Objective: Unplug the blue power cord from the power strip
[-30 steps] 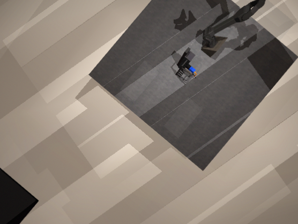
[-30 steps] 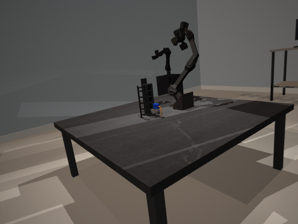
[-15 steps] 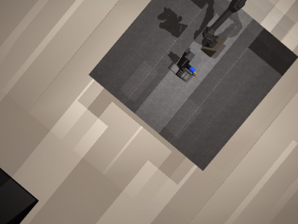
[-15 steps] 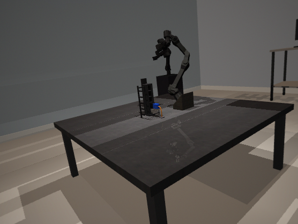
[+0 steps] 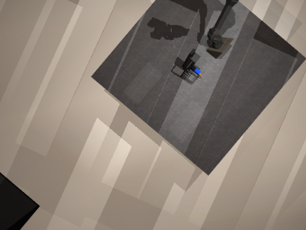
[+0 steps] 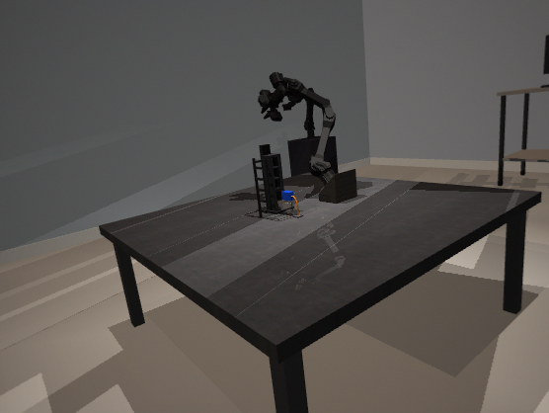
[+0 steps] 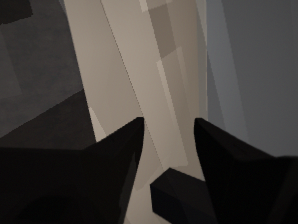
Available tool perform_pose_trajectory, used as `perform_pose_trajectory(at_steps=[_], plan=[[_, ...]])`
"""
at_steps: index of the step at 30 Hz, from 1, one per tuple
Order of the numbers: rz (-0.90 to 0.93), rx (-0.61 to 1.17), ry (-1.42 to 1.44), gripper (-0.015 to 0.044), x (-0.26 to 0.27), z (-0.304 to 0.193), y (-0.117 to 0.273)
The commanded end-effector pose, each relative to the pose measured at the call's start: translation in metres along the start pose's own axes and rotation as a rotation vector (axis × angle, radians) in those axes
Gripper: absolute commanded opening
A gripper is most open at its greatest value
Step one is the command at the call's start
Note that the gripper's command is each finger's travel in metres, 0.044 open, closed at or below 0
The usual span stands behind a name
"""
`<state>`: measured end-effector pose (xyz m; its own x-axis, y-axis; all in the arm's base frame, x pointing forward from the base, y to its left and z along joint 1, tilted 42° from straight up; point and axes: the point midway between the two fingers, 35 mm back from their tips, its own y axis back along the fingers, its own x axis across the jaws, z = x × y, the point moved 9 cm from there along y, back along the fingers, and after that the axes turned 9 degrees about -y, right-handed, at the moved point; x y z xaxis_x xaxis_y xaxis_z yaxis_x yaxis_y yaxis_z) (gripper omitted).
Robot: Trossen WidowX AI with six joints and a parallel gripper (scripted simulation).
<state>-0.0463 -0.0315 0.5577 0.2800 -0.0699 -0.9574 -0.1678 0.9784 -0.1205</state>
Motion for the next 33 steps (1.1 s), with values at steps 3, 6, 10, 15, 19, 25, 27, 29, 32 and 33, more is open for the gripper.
perform_pose_trajectory(at_steps=[3, 6, 10, 15, 19, 25, 27, 29, 32, 33], plan=[[0.096, -0.108, -0.012, 0.016, 0.02, 0.044, -0.029], [0.15, -0.166, -0.021, 0.016, 0.033, 0.069, -0.041], [0.225, -0.24, -0.031, 0.016, 0.053, 0.103, -0.052], [0.324, -0.326, -0.039, 0.016, 0.081, 0.145, -0.059], [0.411, -0.393, -0.041, 0.016, 0.107, 0.179, -0.058], [0.543, -0.486, -0.037, 0.016, 0.149, 0.225, -0.044], [0.584, -0.525, -0.034, 0.016, 0.161, 0.237, -0.034], [0.626, -0.562, -0.03, 0.016, 0.173, 0.247, -0.022], [0.688, -0.616, -0.021, 0.016, 0.192, 0.261, -0.003], [0.708, -0.633, -0.017, 0.016, 0.198, 0.264, 0.004]])
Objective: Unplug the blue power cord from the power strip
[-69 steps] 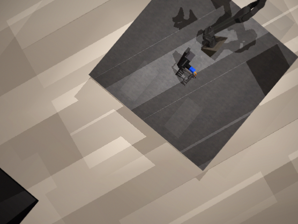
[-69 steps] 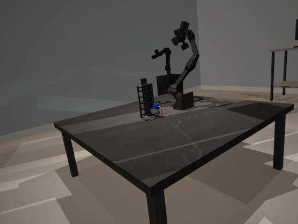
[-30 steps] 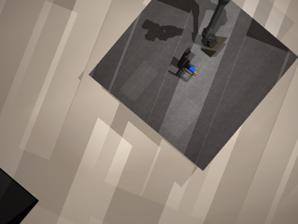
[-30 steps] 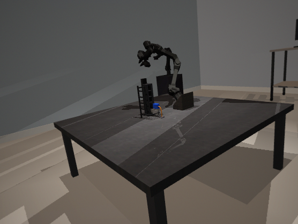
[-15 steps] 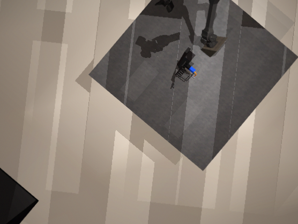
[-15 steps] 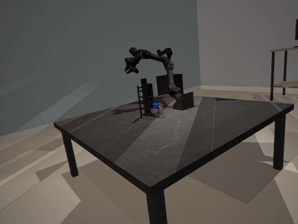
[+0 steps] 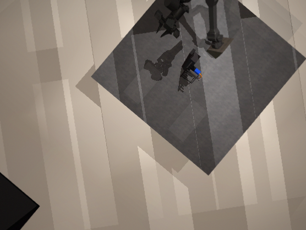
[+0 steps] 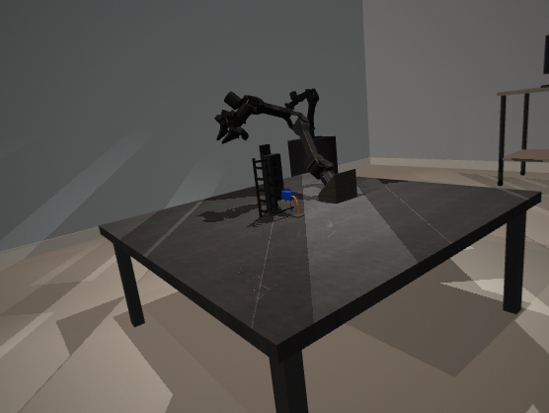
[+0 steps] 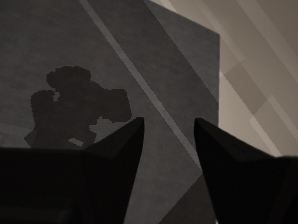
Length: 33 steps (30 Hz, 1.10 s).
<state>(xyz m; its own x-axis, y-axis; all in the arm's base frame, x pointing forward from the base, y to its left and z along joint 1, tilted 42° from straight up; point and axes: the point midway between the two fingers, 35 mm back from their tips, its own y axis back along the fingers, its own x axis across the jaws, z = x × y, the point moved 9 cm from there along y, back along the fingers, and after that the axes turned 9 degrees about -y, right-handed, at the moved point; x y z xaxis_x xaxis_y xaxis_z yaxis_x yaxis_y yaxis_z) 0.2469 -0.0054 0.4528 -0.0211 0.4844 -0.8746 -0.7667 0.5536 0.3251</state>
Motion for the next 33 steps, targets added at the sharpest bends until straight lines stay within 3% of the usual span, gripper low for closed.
perform_pose_trajectory(at_steps=[1, 17, 25, 33], plan=[[0.077, -0.046, 0.013, 0.016, 0.029, 0.018, -0.006], [0.396, -0.145, 0.183, 0.016, 0.163, 0.071, -0.009], [0.607, -0.033, 0.485, 0.016, 0.264, 0.069, -0.024], [0.752, 0.177, 0.827, 0.016, 0.352, 0.036, -0.034]])
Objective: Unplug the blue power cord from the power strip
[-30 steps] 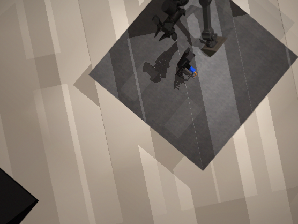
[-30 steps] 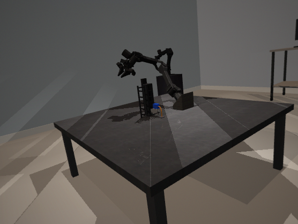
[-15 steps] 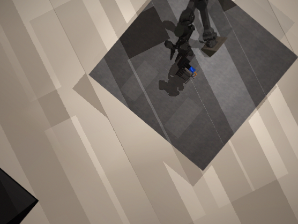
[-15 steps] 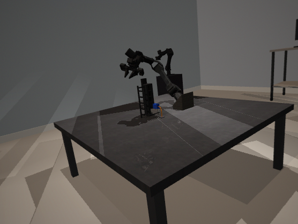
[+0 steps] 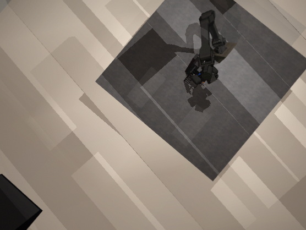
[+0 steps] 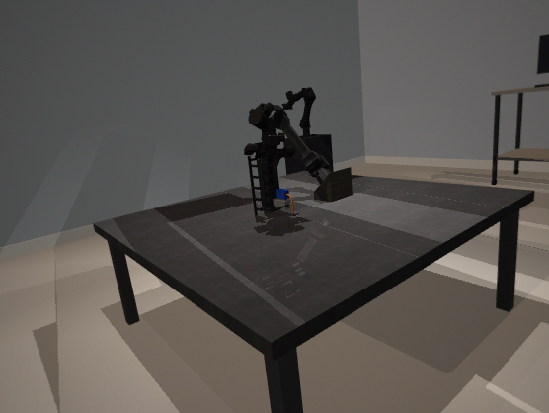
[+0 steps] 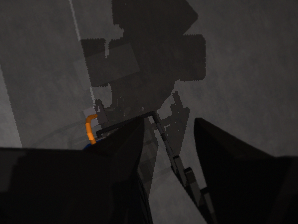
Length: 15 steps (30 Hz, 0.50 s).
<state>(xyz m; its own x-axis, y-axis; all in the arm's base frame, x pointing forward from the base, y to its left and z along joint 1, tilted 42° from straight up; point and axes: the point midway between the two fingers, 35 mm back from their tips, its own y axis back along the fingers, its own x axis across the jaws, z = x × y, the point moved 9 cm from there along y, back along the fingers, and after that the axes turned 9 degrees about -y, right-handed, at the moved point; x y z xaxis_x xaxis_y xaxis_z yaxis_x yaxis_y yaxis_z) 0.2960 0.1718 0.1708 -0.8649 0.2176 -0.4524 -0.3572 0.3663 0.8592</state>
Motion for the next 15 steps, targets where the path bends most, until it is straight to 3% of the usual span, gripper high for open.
perform_pose_trajectory(at_steps=[1, 6, 15], plan=[[0.085, 0.139, 0.119, 0.016, 0.027, 0.003, -0.03], [0.205, 0.372, 0.322, 0.016, 0.067, 0.001, -0.069], [0.209, 0.381, 0.329, 0.016, 0.068, 0.0, -0.07]])
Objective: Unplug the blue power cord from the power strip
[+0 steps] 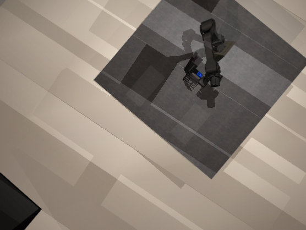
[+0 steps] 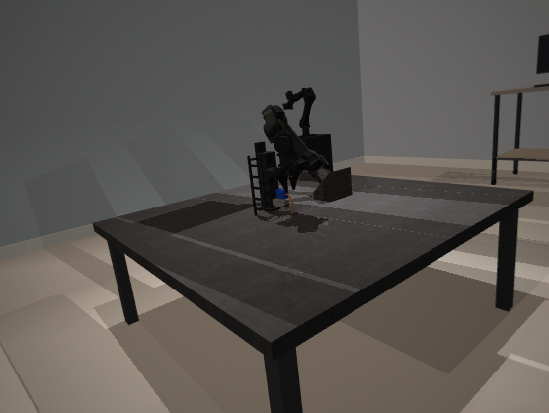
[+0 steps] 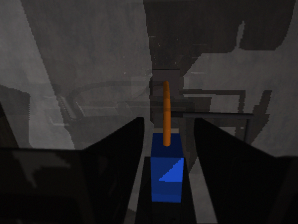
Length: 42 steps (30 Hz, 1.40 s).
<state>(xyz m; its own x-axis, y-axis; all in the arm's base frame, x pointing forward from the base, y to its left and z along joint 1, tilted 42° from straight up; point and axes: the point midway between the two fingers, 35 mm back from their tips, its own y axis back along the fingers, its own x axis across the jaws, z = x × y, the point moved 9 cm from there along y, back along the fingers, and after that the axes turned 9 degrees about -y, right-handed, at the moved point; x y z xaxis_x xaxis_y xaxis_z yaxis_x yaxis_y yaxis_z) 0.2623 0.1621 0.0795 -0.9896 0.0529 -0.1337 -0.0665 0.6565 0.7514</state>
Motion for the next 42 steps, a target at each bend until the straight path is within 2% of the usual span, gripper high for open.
perform_pose_trajectory(at_steps=[1, 24, 42], plan=[[0.0, 0.006, 0.006, 0.016, -0.001, -0.003, 0.0], [0.0, 0.008, 0.006, 0.016, -0.006, -0.039, 0.0], [0.0, 0.008, 0.006, 0.016, -0.006, -0.04, -0.013]])
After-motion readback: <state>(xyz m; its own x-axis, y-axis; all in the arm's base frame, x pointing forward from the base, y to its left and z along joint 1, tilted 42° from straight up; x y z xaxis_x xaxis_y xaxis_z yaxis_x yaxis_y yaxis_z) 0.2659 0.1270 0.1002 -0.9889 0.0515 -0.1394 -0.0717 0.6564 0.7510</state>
